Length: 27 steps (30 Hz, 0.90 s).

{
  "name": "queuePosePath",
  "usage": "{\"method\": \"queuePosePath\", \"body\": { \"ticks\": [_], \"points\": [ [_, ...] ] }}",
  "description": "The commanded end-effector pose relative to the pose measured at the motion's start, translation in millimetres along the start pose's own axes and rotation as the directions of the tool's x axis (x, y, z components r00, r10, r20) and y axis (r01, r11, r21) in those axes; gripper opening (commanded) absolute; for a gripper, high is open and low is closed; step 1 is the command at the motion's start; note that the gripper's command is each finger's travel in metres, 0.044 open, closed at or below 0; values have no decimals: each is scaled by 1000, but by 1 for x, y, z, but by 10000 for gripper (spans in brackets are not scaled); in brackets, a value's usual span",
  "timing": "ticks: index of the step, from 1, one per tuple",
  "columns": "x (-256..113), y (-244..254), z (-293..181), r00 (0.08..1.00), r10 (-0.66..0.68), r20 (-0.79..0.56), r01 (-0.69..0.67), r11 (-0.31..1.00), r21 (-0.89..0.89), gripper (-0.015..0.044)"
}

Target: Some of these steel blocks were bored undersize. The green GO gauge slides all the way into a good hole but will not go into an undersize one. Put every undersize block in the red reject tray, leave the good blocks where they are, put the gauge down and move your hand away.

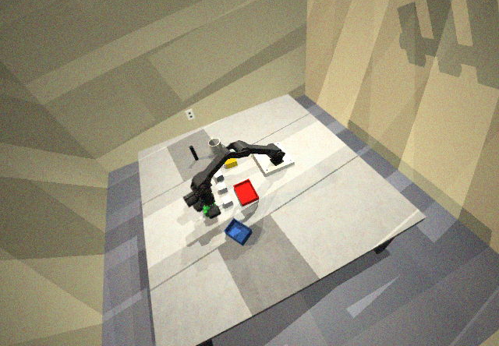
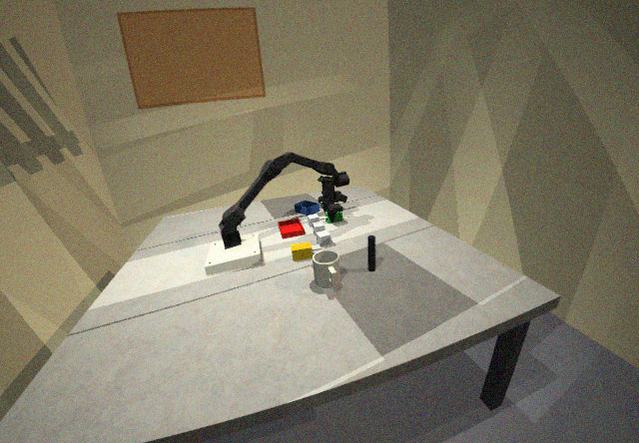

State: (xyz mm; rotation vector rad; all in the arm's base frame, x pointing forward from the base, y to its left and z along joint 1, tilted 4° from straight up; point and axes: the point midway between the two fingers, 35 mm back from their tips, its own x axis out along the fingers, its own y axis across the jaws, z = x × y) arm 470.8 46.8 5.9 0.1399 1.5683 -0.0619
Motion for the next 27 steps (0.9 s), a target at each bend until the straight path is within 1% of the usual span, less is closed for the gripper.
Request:
{"method": "queuePosePath", "body": {
  "ticks": [1,27],
  "points": [
    [-7,0,3,1000,-2,17,2,1000,-2,0],
    [-9,0,-4,1000,-2,17,2,1000,-2,0]
  ]
}}
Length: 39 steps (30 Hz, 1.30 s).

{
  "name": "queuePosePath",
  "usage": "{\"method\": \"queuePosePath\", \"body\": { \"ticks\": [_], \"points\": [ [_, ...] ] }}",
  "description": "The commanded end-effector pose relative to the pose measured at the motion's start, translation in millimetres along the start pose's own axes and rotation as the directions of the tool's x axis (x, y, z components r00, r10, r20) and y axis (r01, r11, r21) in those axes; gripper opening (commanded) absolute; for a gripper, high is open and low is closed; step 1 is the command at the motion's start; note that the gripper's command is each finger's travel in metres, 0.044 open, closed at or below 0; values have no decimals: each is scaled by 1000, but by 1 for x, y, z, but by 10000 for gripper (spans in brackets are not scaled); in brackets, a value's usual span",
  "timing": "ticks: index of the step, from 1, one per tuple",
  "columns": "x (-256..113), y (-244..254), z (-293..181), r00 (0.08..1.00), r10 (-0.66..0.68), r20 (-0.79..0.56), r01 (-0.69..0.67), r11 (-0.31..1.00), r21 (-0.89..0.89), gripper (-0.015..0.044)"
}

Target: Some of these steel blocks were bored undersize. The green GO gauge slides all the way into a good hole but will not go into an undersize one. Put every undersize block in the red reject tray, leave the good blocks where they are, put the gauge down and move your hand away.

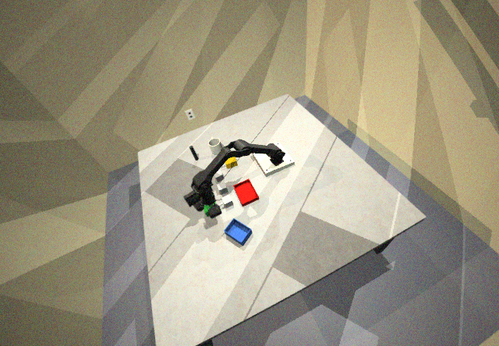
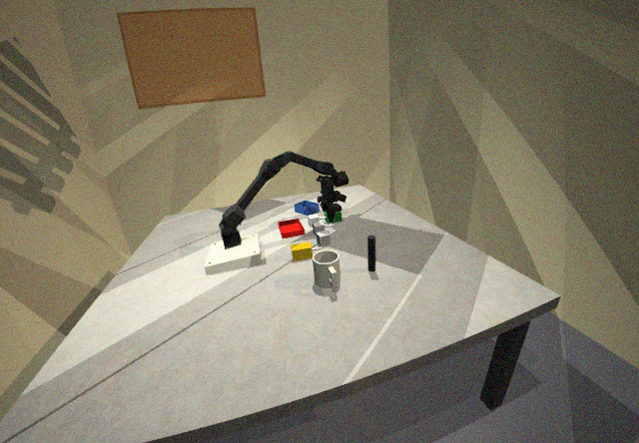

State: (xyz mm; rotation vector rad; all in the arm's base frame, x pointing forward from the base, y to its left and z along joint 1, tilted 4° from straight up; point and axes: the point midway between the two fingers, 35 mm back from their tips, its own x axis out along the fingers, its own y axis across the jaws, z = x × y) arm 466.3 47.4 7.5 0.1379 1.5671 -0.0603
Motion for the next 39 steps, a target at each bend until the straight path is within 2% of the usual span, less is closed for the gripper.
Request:
{"method": "queuePosePath", "body": {
  "ticks": [1,39],
  "points": [
    [-7,0,0,1000,-2,15,2,1000,0,0],
    [-7,1,-16,1000,-2,14,2,1000,0,0]
  ]
}}
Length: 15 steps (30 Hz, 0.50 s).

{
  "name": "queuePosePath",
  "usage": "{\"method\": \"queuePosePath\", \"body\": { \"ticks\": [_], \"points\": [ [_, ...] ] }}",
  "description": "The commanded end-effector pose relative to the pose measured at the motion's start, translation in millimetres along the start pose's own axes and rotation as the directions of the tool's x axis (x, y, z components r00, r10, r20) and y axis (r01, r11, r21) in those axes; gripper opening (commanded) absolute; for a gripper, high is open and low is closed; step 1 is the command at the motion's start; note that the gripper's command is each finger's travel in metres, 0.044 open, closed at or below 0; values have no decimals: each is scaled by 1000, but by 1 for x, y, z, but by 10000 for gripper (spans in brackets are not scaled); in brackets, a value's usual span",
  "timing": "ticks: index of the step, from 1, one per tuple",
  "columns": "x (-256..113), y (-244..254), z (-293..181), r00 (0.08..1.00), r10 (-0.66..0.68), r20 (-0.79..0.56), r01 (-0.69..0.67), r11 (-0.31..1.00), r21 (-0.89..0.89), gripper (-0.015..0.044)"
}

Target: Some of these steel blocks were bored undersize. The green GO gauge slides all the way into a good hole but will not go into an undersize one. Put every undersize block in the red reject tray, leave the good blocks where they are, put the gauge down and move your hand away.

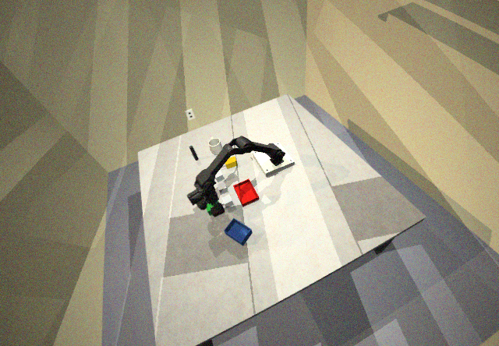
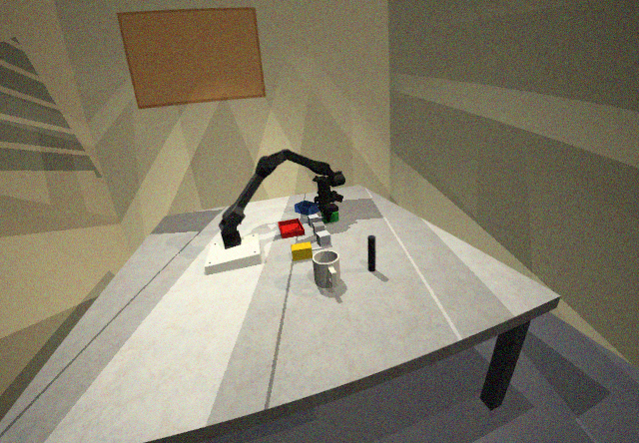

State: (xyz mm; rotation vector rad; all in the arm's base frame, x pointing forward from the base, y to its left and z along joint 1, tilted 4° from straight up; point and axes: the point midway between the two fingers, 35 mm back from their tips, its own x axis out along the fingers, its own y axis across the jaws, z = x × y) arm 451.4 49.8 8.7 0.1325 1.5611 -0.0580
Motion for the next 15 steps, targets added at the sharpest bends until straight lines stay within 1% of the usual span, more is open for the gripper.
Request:
{"method": "queuePosePath", "body": {
  "ticks": [1,4,15],
  "points": [
    [-6,0,-1,1000,0,8,0,1000,5,0],
    [0,0,0,1000,0,1,0,1000,0,0],
    [-2,0,5,1000,0,4,0,1000,3,0]
  ]
}}
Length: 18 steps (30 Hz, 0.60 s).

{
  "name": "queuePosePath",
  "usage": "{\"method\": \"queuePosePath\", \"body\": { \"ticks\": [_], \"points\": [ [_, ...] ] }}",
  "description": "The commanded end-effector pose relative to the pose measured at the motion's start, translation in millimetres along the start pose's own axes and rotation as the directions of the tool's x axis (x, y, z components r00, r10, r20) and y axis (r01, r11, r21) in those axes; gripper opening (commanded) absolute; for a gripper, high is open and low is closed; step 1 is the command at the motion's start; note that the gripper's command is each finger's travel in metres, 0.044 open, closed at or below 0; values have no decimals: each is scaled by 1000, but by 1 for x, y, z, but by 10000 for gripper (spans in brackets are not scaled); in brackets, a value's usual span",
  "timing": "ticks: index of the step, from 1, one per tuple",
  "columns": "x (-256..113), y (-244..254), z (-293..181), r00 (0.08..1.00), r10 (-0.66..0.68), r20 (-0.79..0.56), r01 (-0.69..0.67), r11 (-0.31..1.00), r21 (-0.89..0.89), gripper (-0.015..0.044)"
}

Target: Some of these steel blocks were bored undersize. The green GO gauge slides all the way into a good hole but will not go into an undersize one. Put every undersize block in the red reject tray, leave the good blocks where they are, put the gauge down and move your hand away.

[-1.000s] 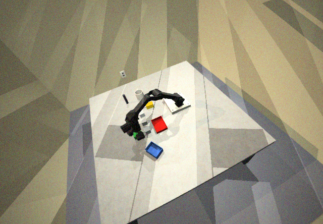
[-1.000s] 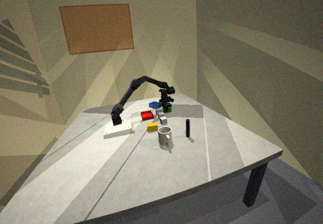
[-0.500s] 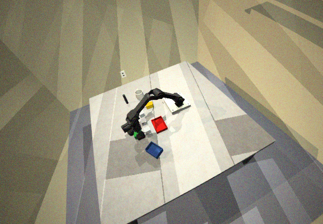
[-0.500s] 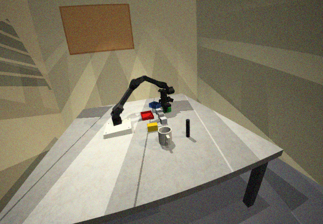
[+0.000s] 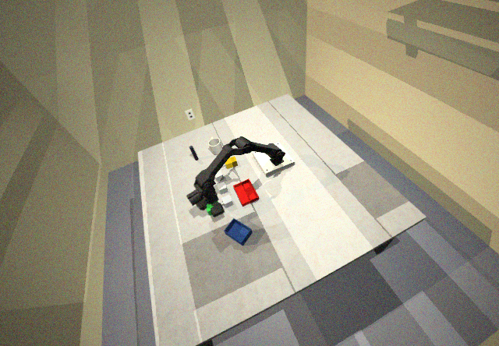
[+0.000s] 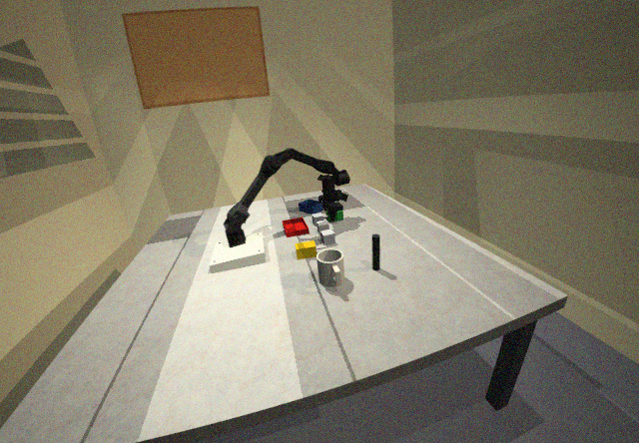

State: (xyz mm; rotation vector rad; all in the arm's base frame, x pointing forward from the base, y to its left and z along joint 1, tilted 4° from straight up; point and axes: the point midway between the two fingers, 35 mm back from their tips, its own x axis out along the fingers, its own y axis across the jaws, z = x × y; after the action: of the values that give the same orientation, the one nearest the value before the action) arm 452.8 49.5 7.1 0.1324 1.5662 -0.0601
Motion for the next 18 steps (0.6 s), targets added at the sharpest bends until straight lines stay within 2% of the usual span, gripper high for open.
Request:
{"method": "queuePosePath", "body": {
  "ticks": [1,18],
  "points": [
    [-4,0,4,1000,2,10,-2,1000,2,0],
    [-5,0,8,1000,1,12,-1,1000,4,0]
  ]
}}
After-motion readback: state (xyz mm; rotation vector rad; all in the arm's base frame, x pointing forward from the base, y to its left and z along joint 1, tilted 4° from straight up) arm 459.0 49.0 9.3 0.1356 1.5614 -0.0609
